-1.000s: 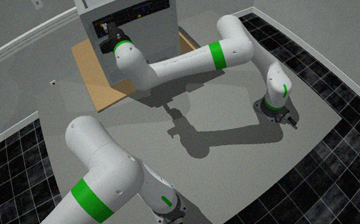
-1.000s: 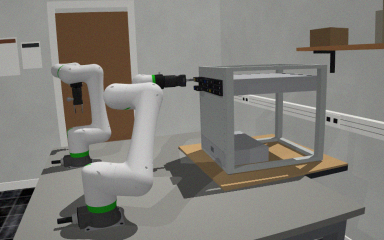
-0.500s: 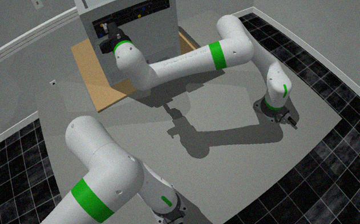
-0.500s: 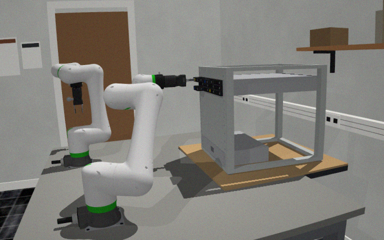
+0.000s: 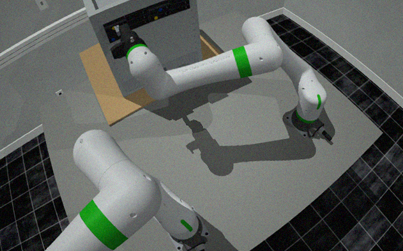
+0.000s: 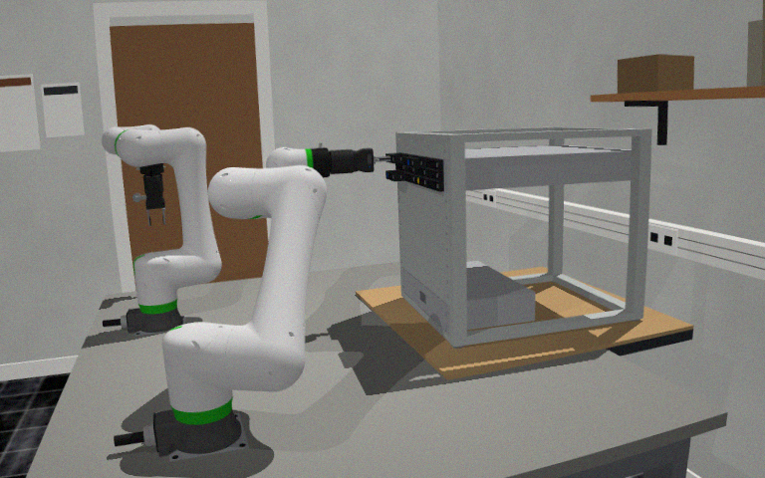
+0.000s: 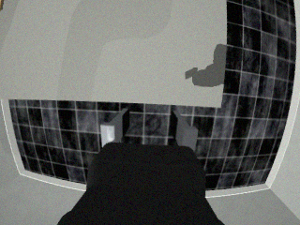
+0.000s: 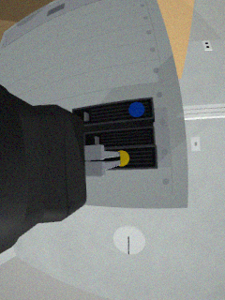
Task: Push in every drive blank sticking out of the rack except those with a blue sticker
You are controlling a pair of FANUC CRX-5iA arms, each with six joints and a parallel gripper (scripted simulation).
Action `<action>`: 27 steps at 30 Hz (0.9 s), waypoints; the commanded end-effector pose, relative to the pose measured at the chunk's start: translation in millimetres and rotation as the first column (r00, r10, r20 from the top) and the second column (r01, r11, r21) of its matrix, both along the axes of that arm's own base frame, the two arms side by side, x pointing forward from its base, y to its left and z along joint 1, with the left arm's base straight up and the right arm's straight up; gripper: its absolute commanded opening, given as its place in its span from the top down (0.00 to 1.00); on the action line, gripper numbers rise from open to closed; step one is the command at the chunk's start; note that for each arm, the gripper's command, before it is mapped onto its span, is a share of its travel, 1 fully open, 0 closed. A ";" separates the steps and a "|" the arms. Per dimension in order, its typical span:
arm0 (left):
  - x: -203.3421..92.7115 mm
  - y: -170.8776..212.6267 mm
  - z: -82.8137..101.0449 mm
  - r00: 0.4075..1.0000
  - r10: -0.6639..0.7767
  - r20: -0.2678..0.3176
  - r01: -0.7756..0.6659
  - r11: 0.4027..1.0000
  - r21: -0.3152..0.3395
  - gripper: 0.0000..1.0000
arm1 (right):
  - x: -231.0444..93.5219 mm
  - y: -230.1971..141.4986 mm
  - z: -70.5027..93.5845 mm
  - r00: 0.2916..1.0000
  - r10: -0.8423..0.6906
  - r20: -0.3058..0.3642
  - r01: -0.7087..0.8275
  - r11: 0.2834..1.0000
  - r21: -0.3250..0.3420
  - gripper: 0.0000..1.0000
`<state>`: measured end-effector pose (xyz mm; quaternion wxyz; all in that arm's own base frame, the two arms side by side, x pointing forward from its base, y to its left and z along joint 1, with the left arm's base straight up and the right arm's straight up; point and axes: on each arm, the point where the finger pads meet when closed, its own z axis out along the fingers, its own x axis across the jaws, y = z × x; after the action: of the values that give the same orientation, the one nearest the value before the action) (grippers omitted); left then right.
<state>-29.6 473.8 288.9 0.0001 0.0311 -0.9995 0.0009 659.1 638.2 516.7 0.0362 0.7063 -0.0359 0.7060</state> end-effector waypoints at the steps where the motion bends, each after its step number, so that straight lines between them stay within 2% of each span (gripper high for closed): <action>1: 0.1 0.2 0.8 1.000 0.000 0.000 0.000 1.000 0.002 0.00 | -0.3 -0.5 2.2 1.000 0.000 0.002 0.000 1.000 0.002 1.00; 27: 0.1 0.2 0.8 1.000 0.000 0.000 0.000 1.000 0.002 0.00 | 10.9 -1.7 2.3 1.000 0.000 0.002 0.000 1.000 0.002 1.00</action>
<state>-29.6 473.8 288.9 0.0001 0.0311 -0.9995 0.0009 669.5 637.2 516.8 0.0362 0.7062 -0.0358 0.7061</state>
